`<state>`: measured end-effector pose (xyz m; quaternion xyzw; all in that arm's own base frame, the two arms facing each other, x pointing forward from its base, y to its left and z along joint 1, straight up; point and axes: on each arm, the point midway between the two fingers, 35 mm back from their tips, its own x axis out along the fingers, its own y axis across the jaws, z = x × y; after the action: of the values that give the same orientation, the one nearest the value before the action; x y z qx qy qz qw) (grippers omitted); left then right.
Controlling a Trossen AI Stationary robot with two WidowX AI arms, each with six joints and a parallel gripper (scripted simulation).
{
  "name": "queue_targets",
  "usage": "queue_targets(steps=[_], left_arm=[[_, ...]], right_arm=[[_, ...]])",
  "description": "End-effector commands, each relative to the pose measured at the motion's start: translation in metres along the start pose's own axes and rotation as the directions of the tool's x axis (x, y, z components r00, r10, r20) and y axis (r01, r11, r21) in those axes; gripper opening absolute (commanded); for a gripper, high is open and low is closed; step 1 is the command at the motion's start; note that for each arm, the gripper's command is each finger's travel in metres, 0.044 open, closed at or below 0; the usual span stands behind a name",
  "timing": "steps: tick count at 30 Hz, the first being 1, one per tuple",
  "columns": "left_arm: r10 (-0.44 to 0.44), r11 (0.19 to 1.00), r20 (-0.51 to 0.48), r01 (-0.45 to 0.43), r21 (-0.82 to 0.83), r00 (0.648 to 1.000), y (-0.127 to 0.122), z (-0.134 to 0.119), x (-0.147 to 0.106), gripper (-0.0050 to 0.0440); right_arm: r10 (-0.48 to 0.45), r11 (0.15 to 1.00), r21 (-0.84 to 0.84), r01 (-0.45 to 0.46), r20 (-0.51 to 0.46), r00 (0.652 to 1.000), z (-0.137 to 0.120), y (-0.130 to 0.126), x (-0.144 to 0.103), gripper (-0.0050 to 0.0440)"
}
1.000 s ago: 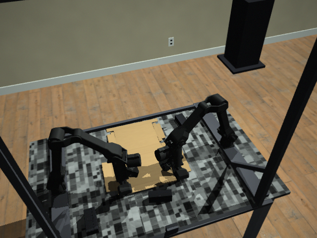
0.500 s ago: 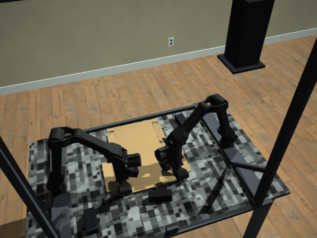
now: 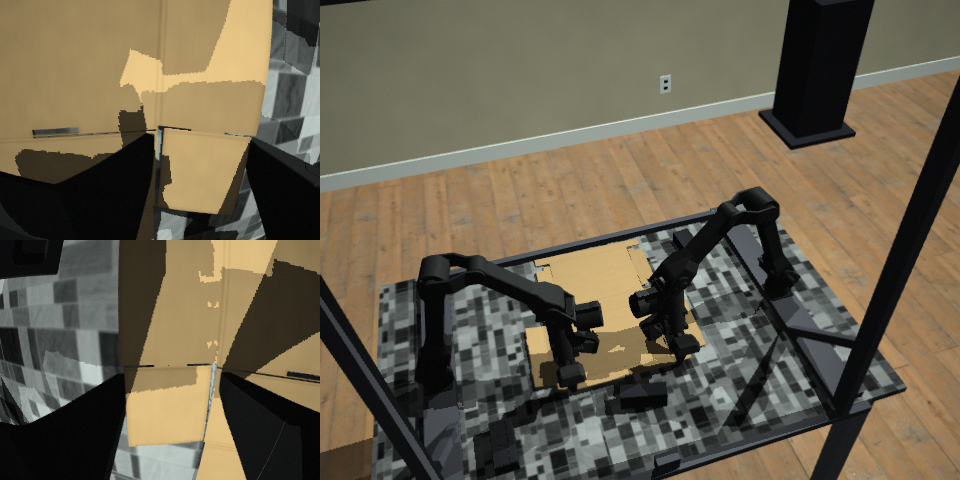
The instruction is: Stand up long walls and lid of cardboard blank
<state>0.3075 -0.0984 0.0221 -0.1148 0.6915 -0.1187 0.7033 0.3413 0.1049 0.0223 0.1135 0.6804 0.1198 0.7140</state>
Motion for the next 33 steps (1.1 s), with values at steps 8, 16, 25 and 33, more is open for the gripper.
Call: queue_targets(steps=[8, 16, 25, 33], left_arm=[[0.006, 1.0, -0.005, -0.006, -0.007, 1.0, 0.0093, 0.0029, 0.0135, 0.022], [0.006, 1.0, -0.005, -0.006, -0.007, 1.0, 0.0093, 0.0029, 0.0129, 0.022], [0.005, 1.0, -0.004, -0.005, -0.007, 1.0, 0.0093, 0.0031, 0.0121, 0.022], [-0.002, 1.0, -0.005, 0.002, -0.007, 1.0, 0.0096, 0.0031, 0.0117, 0.022]], right_arm=[[-0.013, 1.0, 0.005, 0.013, -0.011, 1.0, 0.0021, -0.0133, 0.0172, 0.0226], [-0.013, 1.0, 0.005, 0.013, -0.011, 1.0, 0.0021, -0.0134, 0.0166, 0.0226], [-0.013, 1.0, 0.005, 0.013, -0.011, 1.0, 0.0021, -0.0134, 0.0161, 0.0226], [-0.006, 1.0, 0.005, 0.006, -0.011, 1.0, 0.0021, -0.0138, 0.0156, 0.0226]])
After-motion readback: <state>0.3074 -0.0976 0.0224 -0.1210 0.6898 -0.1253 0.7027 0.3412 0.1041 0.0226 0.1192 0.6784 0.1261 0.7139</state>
